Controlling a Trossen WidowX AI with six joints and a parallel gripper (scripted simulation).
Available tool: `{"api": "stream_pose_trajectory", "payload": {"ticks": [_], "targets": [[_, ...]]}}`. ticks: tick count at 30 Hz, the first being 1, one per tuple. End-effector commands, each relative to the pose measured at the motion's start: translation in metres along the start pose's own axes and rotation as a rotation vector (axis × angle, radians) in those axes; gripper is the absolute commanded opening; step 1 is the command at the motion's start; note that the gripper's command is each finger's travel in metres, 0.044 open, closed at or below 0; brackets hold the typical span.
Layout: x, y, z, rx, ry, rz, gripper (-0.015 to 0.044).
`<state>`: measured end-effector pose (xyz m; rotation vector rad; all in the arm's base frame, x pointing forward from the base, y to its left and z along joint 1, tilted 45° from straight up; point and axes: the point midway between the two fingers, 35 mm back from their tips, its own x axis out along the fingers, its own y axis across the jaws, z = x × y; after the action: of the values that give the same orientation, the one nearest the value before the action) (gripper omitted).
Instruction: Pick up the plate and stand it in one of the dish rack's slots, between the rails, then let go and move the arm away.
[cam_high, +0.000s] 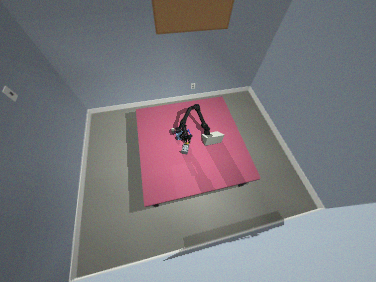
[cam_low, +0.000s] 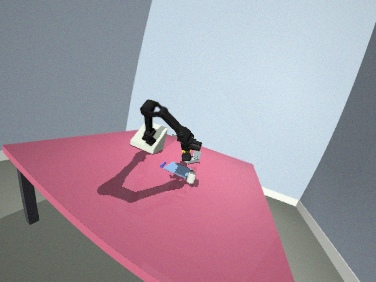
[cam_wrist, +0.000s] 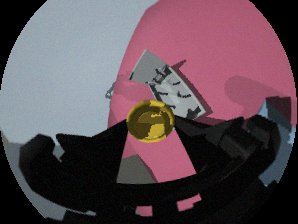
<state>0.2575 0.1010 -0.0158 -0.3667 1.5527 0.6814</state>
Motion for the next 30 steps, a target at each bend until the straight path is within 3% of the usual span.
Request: {"api": "stream_pose_trajectory", "payload": {"ticks": [1, 16, 30], "targets": [[0.003, -0.002, -0.002, -0.099, -0.073, 0.044, 0.0], [0.003, -0.016, -0.006, -0.435, -0.347, 0.073, 0.0], [-0.006, -0.027, -0.014, -0.761, -0.609, -0.041, 0.0]]}}
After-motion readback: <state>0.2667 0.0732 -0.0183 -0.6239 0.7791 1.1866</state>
